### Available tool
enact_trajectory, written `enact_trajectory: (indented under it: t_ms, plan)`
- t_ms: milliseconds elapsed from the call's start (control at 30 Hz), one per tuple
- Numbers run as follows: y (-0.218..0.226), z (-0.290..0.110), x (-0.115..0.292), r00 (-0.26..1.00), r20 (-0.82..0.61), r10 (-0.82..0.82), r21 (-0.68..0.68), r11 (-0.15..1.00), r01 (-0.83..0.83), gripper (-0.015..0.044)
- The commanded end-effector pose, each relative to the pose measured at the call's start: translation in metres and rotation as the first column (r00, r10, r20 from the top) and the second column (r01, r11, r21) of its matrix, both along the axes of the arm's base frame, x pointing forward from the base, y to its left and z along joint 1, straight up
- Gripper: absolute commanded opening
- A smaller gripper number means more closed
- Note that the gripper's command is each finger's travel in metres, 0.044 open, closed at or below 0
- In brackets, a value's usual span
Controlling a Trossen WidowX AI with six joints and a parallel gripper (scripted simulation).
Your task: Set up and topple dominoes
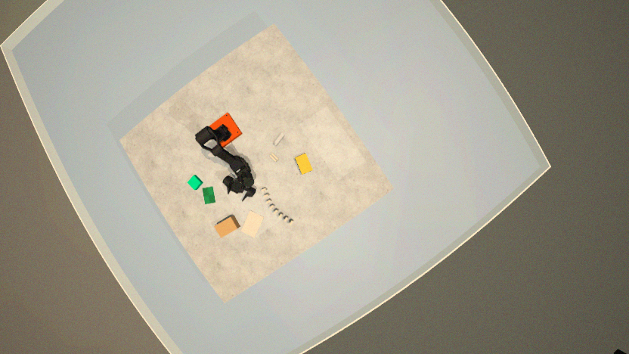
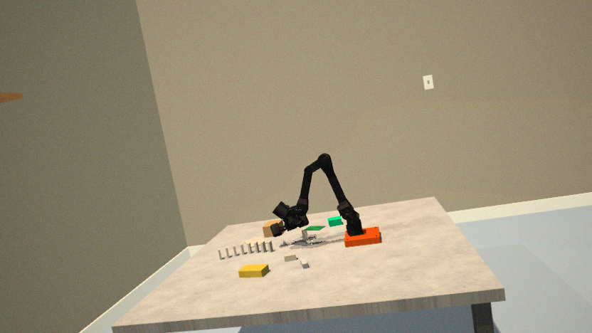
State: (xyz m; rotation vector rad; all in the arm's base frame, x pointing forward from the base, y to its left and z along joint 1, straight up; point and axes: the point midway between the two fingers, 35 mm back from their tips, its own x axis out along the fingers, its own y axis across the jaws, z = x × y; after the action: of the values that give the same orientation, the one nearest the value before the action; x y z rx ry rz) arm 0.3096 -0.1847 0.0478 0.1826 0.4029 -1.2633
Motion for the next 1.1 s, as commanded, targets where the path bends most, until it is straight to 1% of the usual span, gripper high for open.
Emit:
enact_trajectory:
  t_ms: [0, 133, 167, 367, 500, 700, 900, 1067]
  plan:
    - [-0.024, 0.015, 0.003, 0.999, -0.046, 0.016, 0.474, 0.88, 0.008, 0.044]
    - [-0.021, 0.019, -0.008, 0.997, -0.073, 0.004, 0.571, 0.82, 0.038, 0.044]
    - [-0.023, 0.027, -0.006, 0.999, -0.043, -0.006, 0.607, 0.794, 0.031, 0.044]
    - [-0.012, 0.036, -0.028, 0.995, -0.094, -0.035, 0.732, 0.675, 0.093, 0.044]
    - [-0.003, 0.049, -0.041, 0.992, -0.111, -0.066, 0.81, 0.573, 0.128, 0.044]
    - [0.009, 0.054, -0.058, 0.982, -0.171, -0.076, 0.848, 0.497, 0.186, 0.044]
    - [0.023, 0.064, -0.076, 0.97, -0.225, -0.093, 0.885, 0.396, 0.243, 0.044]
    - [0.024, 0.065, -0.077, 0.969, -0.229, -0.094, 0.887, 0.389, 0.247, 0.044]
